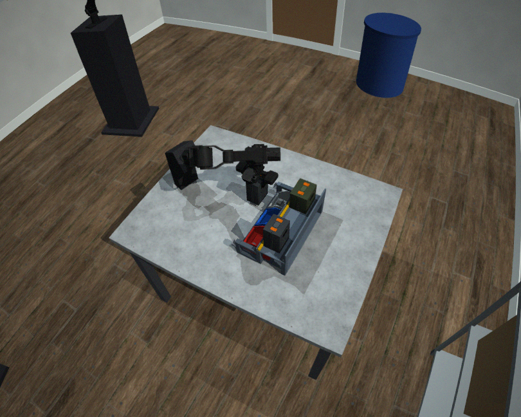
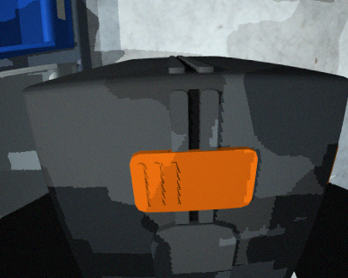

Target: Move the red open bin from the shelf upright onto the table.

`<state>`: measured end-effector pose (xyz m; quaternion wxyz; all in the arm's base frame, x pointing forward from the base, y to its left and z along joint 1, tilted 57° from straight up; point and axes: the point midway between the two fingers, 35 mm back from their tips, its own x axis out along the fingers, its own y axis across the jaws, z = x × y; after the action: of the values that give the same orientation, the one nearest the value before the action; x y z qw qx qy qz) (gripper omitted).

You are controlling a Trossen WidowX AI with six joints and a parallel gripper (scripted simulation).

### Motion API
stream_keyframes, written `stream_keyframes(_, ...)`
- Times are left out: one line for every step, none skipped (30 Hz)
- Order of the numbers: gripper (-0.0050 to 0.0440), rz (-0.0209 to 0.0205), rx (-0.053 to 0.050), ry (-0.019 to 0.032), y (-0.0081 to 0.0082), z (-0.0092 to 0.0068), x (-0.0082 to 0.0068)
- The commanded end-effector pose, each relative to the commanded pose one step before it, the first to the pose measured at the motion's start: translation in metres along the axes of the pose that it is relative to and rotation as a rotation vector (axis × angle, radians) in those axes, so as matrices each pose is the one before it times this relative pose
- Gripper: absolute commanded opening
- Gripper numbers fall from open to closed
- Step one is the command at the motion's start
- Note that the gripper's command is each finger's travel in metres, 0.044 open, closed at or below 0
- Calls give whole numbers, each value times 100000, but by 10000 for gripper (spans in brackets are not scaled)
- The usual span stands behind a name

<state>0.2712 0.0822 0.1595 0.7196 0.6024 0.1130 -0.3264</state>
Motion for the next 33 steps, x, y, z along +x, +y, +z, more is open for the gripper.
stream_keyframes(0,2351,1332,2817,628,-203,-801)
stream_keyframes(0,0,0,0,0,0,0)
stream_keyframes(0,0,0,0,0,0,0)
stream_keyframes(0,0,0,0,0,0,0)
stream_keyframes(0,0,0,0,0,0,0)
stream_keyframes(0,0,0,0,0,0,0)
stream_keyframes(0,-946,4,-1633,-157,218,381)
stream_keyframes(0,236,-1,408,38,-53,-97)
stream_keyframes(0,236,-1,408,39,-53,-96)
stream_keyframes(0,236,-1,408,39,-54,-96)
stream_keyframes(0,236,-1,408,39,-54,-96)
stream_keyframes(0,0,0,0,0,0,0)
stream_keyframes(0,0,0,0,0,0,0)
stream_keyframes(0,0,0,0,0,0,0)
stream_keyframes(0,0,0,0,0,0,0)
stream_keyframes(0,0,0,0,0,0,0)
stream_keyframes(0,0,0,0,0,0,0)
stream_keyframes(0,0,0,0,0,0,0)
stream_keyframes(0,0,0,0,0,0,0)
stream_keyframes(0,0,0,0,0,0,0)
stream_keyframes(0,0,0,0,0,0,0)
stream_keyframes(0,0,0,0,0,0,0)
stream_keyframes(0,0,0,0,0,0,0)
stream_keyframes(0,-946,3,-1633,-157,218,382)
stream_keyframes(0,236,-1,408,38,-53,-97)
stream_keyframes(0,236,-1,408,39,-53,-96)
stream_keyframes(0,236,-1,408,39,-54,-96)
stream_keyframes(0,236,-1,408,39,-54,-96)
stream_keyframes(0,0,0,0,0,0,0)
stream_keyframes(0,0,0,0,0,0,0)
stream_keyframes(0,0,0,0,0,0,0)
stream_keyframes(0,0,0,0,0,0,0)
stream_keyframes(0,0,0,0,0,0,0)
